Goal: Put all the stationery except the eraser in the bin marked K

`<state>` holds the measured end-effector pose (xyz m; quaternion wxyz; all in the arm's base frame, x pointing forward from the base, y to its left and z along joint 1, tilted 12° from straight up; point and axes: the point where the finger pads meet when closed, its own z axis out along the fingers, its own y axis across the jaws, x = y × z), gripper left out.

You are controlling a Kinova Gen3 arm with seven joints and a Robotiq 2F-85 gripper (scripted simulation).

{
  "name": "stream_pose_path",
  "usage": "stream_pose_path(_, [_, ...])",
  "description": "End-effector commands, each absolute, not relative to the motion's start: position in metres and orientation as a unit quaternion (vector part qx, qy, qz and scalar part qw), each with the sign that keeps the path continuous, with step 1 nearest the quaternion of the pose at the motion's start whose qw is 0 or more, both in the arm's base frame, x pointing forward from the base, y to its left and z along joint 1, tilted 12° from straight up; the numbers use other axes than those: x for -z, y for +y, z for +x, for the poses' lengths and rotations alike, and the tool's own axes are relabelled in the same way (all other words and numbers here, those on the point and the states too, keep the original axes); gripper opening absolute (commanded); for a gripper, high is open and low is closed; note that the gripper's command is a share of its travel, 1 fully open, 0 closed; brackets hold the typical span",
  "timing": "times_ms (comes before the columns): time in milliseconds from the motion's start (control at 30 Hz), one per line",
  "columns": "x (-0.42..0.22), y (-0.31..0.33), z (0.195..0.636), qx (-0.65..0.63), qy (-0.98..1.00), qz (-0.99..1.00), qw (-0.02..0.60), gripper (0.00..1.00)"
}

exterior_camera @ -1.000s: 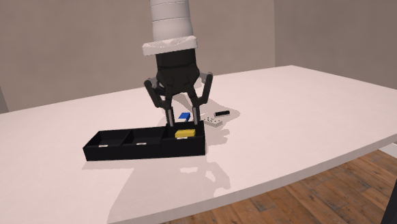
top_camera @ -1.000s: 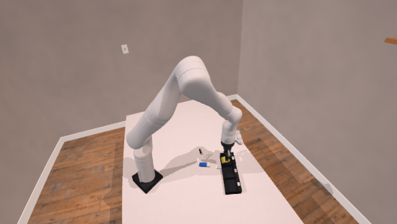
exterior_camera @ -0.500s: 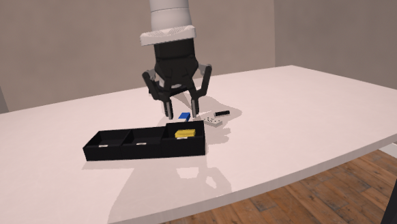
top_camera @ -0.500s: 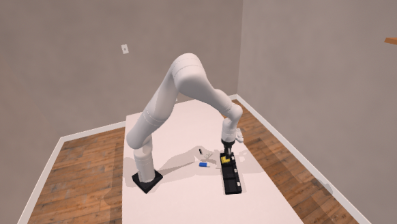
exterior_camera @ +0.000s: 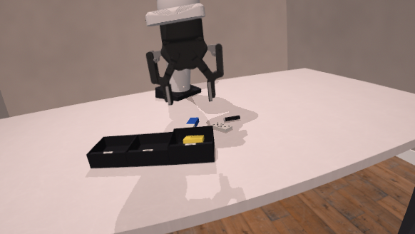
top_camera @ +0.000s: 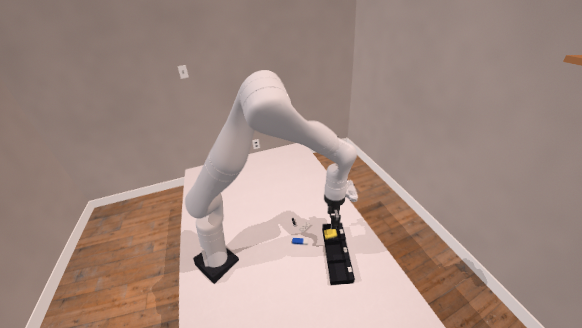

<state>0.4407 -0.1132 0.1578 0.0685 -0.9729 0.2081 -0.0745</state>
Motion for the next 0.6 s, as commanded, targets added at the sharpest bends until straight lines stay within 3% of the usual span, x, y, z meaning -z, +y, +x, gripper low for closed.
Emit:
stream_pose_path(0, [-0.168, -0.120, 0.441, 0.081, 0.213, -0.972, 0.064, 1.00])
stream_pose_path(567, [-0.227, -0.126, 0.430, 0.080, 0.213, -0.972, 0.064, 1.00])
